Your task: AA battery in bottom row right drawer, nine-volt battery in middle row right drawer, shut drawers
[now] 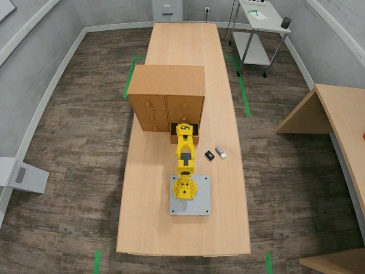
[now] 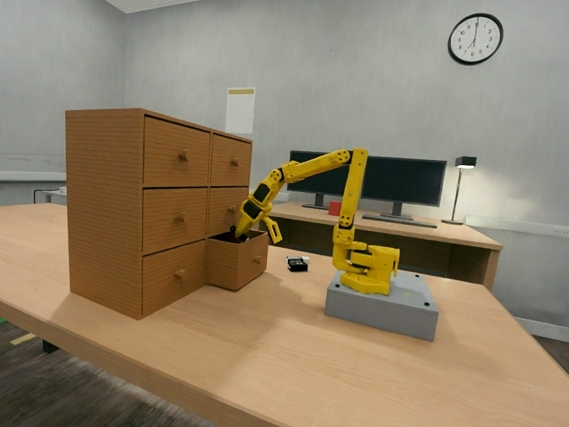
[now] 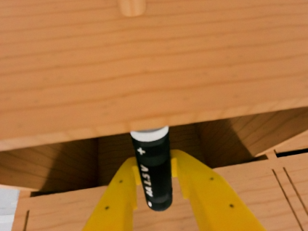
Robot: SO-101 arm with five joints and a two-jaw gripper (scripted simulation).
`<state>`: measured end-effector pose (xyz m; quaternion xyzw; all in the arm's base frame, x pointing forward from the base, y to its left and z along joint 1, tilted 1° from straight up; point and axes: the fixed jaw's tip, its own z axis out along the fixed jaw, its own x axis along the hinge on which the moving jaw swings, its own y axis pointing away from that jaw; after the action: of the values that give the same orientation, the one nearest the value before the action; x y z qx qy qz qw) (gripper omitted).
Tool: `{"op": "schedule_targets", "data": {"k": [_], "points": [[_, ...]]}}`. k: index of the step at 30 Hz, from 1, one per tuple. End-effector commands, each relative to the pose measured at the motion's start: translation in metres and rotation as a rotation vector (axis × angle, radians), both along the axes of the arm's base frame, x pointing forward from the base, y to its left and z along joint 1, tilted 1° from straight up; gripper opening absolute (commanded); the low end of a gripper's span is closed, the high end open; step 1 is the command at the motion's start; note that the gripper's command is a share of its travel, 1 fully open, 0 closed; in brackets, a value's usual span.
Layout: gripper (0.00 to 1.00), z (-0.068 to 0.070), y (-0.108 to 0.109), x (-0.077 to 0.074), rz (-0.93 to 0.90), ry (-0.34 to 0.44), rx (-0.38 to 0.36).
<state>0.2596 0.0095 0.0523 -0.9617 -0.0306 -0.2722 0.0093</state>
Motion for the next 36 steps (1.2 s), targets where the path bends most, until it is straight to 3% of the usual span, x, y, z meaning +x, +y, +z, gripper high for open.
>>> {"op": "schedule_targets", "data": {"k": [1,36], "points": [[0.00,-0.0058,-0.0004,-0.0029,0.002,0.016,-0.002],[0.03,-0.0102,-0.0008,-0.0050,0.001,0.016,-0.002]]}}
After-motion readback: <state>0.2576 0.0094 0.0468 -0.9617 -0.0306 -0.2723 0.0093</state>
